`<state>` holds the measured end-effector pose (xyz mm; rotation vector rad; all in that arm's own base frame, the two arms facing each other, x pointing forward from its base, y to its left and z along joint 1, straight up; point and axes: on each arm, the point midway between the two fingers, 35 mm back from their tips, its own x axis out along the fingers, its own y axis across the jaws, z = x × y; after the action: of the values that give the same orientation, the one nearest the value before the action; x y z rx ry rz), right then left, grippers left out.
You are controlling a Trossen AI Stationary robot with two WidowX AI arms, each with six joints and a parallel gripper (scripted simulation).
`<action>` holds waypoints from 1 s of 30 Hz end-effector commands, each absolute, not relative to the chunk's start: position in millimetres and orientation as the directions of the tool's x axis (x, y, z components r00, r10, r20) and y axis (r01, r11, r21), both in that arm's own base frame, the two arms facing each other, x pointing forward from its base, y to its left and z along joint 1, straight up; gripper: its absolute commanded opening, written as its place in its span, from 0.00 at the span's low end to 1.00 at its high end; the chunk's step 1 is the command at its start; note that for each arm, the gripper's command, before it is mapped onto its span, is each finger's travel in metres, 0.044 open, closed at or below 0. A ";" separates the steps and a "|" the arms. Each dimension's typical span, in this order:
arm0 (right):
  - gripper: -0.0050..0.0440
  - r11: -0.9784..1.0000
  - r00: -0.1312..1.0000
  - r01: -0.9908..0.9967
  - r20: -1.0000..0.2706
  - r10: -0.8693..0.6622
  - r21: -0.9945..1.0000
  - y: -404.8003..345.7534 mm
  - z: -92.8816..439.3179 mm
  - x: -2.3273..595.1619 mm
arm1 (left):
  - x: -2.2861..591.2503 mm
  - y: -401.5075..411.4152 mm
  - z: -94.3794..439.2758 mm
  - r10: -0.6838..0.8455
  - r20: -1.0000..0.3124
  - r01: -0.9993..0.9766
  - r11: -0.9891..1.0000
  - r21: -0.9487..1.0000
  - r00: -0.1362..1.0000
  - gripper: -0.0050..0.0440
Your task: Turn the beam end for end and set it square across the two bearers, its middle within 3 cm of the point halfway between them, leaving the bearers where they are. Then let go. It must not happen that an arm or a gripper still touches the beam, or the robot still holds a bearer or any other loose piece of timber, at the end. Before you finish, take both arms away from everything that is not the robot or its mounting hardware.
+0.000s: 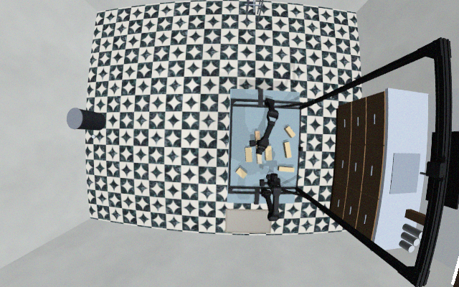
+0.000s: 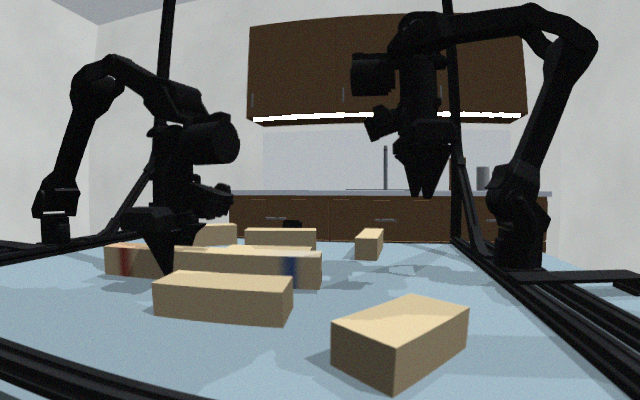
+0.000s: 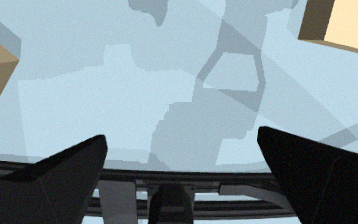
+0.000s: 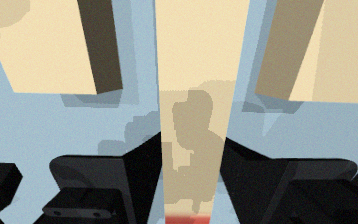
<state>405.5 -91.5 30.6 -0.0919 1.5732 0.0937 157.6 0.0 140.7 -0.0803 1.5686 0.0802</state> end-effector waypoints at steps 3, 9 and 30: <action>0.74 0.994 0.000 -0.113 -1.000 0.000 0.000 -91.4 30.4 406.5 | 157.5 0.0 140.9 0.000 -1.000 -0.104 0.995 0.000 0.000 1.00; 0.93 0.994 0.000 -0.113 -1.000 0.000 0.000 -91.0 19.9 407.8 | 157.5 0.0 140.9 0.000 -1.000 -0.104 0.995 0.000 0.000 1.00; 1.00 0.994 0.000 -0.113 -1.000 0.000 0.000 -90.6 51.3 405.6 | 157.5 0.0 140.9 0.000 -1.000 -0.104 0.995 0.000 0.000 1.00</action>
<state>403.3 -90.2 36.7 -0.0882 1.5900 0.0977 157.6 0.0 140.7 -0.0803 1.5686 0.0802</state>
